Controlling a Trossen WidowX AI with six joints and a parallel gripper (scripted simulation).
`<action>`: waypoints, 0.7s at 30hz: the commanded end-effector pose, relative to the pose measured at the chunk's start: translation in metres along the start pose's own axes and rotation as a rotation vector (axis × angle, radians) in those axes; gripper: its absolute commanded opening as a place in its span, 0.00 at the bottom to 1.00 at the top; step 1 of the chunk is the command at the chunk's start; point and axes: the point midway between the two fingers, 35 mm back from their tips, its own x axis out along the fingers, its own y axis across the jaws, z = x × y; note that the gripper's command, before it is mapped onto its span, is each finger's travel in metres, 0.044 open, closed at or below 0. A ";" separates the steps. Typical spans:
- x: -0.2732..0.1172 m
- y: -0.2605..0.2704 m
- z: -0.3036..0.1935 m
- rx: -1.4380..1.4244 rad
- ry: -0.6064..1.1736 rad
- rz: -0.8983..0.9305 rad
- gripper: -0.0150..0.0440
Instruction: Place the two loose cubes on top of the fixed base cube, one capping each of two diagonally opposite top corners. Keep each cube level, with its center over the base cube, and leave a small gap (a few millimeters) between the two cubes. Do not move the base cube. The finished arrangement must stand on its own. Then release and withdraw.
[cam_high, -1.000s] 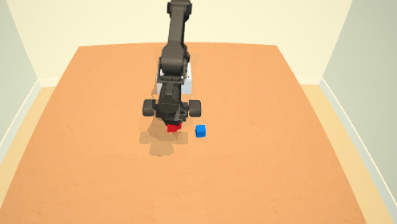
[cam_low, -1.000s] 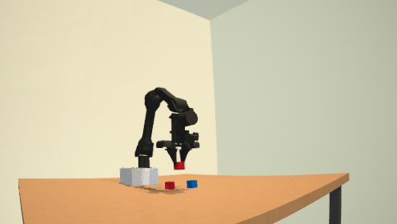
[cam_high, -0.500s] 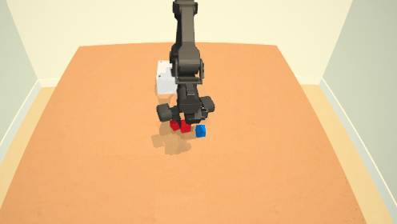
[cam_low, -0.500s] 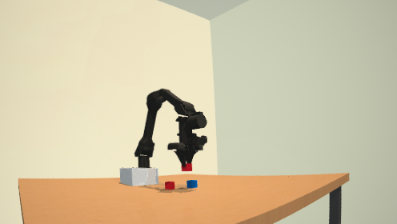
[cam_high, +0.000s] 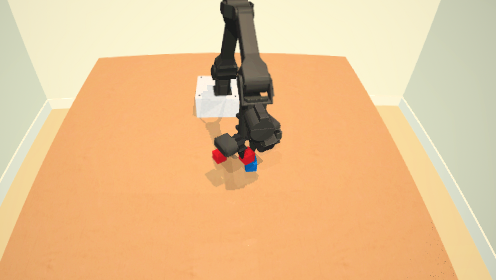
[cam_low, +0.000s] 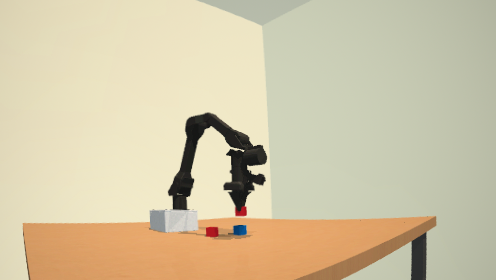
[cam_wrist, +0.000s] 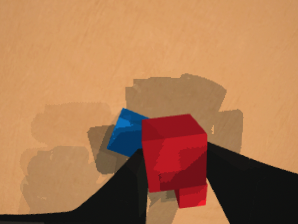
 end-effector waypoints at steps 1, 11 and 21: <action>0.004 0.015 0.002 -0.092 0.000 0.011 0.43; 0.008 0.037 0.004 -0.234 0.002 0.020 0.43; 0.008 0.037 0.004 -0.234 0.002 0.020 0.43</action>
